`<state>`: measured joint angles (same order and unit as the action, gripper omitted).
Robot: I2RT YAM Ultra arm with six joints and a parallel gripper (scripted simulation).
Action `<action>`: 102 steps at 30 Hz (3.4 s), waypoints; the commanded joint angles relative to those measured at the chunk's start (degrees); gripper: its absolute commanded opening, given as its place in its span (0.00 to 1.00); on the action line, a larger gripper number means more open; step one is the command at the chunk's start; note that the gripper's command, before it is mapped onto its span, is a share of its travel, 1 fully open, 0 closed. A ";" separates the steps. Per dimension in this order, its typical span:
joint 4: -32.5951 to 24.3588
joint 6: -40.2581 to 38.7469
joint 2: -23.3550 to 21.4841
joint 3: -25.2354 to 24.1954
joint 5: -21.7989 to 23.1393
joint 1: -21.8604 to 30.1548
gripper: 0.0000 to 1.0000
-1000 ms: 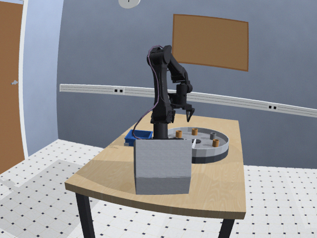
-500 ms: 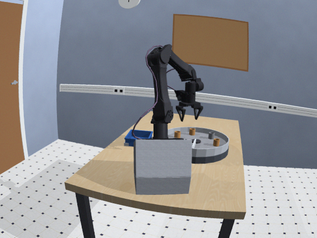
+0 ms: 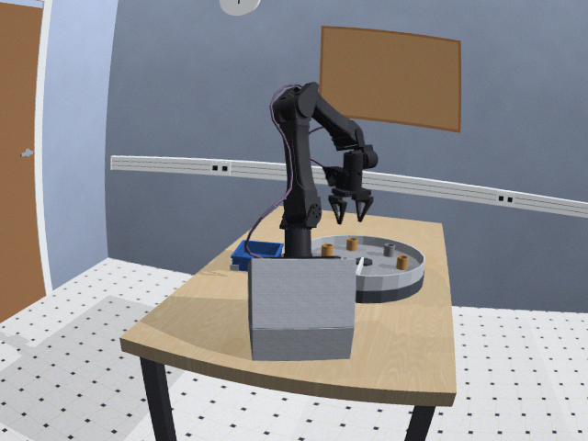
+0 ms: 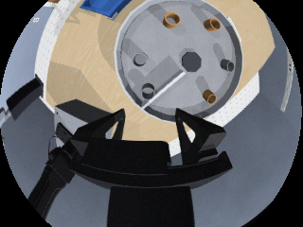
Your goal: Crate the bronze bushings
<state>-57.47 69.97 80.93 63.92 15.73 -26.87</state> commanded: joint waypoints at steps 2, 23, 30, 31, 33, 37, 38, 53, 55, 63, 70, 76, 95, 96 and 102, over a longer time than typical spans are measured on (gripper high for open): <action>-1.19 0.32 -1.51 1.60 0.90 -1.04 0.11; -1.19 0.32 -1.51 1.60 0.90 -1.04 0.11; -1.19 0.32 -1.51 1.60 0.90 -1.04 0.11; -1.19 0.32 -1.51 1.60 0.90 -1.04 0.11; -1.19 0.32 -1.51 1.60 0.90 -1.04 0.18; -1.19 0.32 -1.51 1.60 0.90 -1.04 0.18; -1.19 0.32 -1.51 1.60 0.90 -1.04 0.18; -1.19 0.32 -1.51 1.60 0.90 -1.04 0.18; -1.19 0.32 -1.51 1.60 0.90 -1.04 0.18; -1.19 0.32 -1.51 1.60 0.90 -1.04 0.18; -1.19 0.32 -1.51 1.60 0.90 -1.04 0.18; -1.19 0.32 -1.51 1.60 0.90 -1.04 0.18; -1.19 0.32 -1.51 1.60 0.90 -1.04 0.18; -1.19 0.32 -1.51 1.60 0.90 -1.04 0.18; -1.19 0.32 -1.51 1.60 0.90 -1.04 0.18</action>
<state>-57.49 69.97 80.93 63.92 15.75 -26.87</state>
